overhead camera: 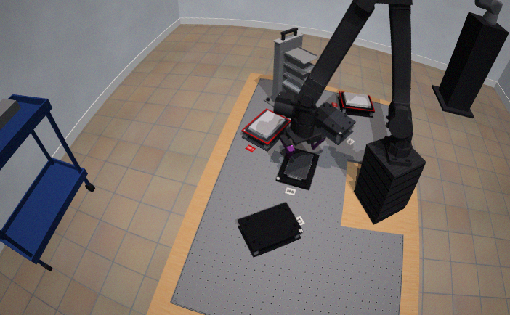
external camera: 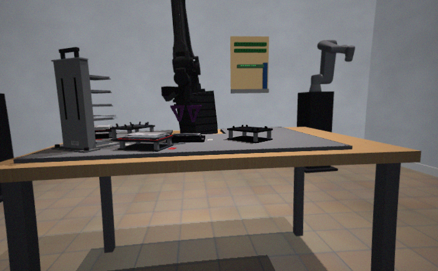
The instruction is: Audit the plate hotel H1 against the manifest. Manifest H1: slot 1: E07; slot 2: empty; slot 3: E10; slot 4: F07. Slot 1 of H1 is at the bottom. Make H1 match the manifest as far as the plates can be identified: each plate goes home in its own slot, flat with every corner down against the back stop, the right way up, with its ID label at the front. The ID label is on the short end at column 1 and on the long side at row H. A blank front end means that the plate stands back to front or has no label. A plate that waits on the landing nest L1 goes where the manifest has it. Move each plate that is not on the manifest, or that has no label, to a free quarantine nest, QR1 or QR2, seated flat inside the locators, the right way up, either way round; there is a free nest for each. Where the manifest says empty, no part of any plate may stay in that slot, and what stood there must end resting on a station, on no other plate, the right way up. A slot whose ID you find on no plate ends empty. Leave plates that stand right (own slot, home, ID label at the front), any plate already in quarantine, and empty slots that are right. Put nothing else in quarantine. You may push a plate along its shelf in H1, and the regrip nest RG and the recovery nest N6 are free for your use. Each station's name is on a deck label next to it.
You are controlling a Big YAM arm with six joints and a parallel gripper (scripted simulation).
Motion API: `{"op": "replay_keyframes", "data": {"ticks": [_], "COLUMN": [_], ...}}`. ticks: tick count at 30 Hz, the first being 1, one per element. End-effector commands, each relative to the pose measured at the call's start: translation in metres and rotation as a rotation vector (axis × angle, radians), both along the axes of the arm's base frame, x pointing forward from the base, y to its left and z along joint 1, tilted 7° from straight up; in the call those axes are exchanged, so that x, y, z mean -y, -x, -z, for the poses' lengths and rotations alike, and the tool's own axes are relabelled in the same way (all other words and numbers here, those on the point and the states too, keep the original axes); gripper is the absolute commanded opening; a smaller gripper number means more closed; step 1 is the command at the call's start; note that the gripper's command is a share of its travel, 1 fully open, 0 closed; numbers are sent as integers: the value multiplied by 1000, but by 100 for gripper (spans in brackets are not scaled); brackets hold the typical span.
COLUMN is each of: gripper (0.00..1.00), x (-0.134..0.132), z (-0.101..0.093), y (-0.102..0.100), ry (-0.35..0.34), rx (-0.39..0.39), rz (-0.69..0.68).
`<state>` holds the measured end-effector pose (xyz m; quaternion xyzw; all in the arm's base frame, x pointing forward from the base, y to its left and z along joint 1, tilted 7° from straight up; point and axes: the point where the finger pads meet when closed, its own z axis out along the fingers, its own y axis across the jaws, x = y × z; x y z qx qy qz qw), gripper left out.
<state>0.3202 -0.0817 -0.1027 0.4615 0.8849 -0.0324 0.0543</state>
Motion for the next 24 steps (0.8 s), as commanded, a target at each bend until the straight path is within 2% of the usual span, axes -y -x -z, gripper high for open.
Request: {"op": "replay_keyframes", "data": {"ticks": [1,24], "gripper": [100,100], "x": [2,2], "z": [-5,-4], "y": [-3,-2], "ry": [-4,-43], "rx": [23,82], "rz": [133,688]}}
